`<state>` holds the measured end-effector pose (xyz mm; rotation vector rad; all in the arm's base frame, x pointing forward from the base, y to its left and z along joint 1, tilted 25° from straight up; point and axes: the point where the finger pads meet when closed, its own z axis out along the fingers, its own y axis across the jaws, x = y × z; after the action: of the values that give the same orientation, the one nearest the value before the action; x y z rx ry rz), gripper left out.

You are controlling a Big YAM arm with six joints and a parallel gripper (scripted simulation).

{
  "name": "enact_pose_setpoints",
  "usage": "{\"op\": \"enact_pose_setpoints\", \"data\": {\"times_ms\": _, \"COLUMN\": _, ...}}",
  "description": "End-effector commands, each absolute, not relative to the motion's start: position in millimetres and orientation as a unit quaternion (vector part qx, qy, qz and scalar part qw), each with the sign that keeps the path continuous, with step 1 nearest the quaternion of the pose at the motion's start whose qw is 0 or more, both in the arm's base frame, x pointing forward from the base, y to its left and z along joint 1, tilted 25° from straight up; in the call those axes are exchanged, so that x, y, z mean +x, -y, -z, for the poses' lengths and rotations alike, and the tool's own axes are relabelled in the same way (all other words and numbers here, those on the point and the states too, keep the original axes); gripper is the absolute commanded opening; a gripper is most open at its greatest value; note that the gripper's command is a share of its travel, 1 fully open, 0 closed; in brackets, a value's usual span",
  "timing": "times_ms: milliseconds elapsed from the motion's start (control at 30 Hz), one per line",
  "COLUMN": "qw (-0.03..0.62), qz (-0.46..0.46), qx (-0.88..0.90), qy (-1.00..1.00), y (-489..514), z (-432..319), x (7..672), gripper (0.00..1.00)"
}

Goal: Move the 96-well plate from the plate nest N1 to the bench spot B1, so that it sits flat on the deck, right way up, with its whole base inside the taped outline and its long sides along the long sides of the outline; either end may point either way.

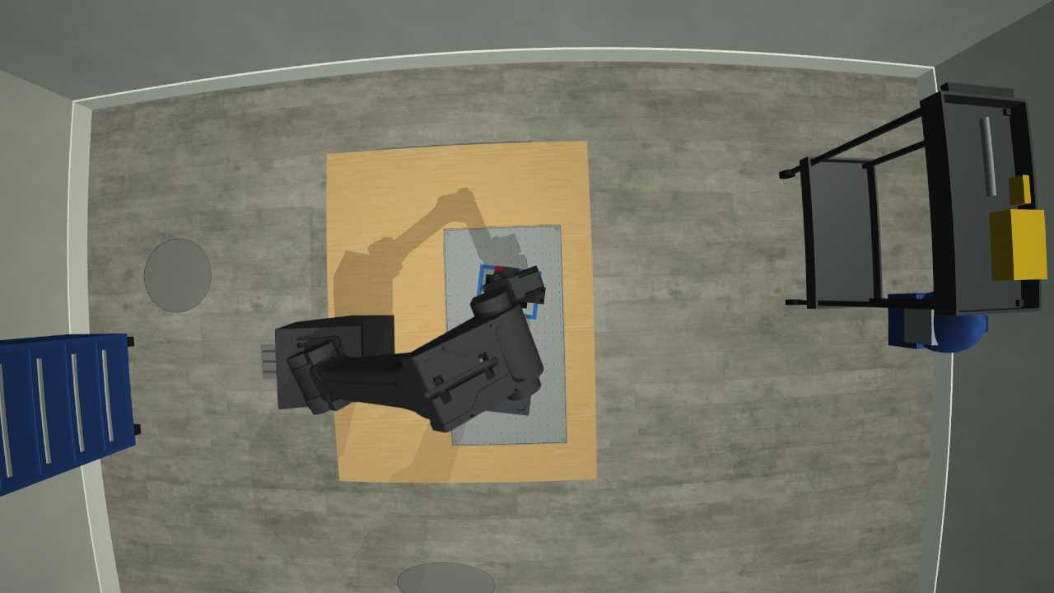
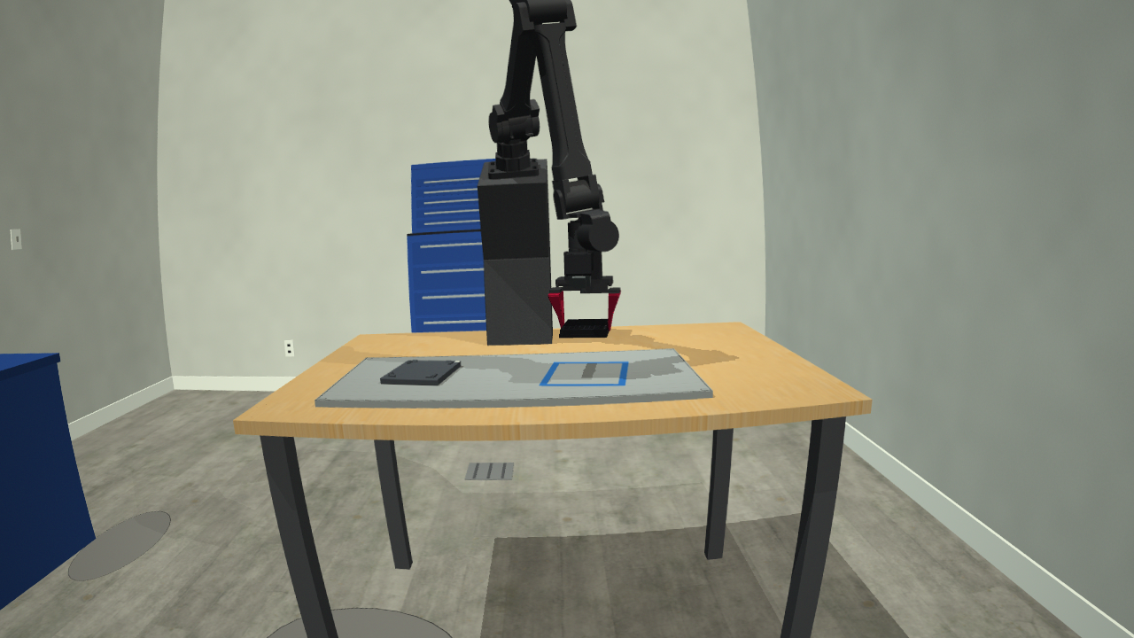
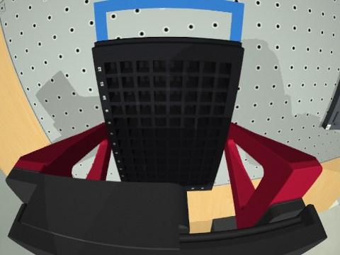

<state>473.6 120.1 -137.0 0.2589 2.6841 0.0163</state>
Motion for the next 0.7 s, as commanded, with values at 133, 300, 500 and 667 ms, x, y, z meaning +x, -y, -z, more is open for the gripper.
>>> {"op": "enact_pose_setpoints", "data": {"times_ms": 133, "qw": 0.227, "qz": -0.009, "qx": 0.095, "qy": -0.969, "y": -121.6, "z": 131.0, "x": 476.9, "gripper": 0.00}}
{"op": "enact_pose_setpoints", "data": {"times_ms": 300, "qw": 0.227, "qz": -0.009, "qx": 0.095, "qy": -0.969, "y": -121.9, "z": 131.1, "x": 476.7, "gripper": 0.00}}
{"op": "enact_pose_setpoints", "data": {"times_ms": 500, "qw": 0.227, "qz": -0.009, "qx": 0.095, "qy": -0.969, "y": -122.1, "z": 131.1, "x": 476.7, "gripper": 0.00}}
{"op": "enact_pose_setpoints", "data": {"times_ms": 667, "qw": 0.227, "qz": -0.009, "qx": 0.095, "qy": -0.969, "y": -122.3, "z": 131.2, "x": 476.6, "gripper": 0.00}}
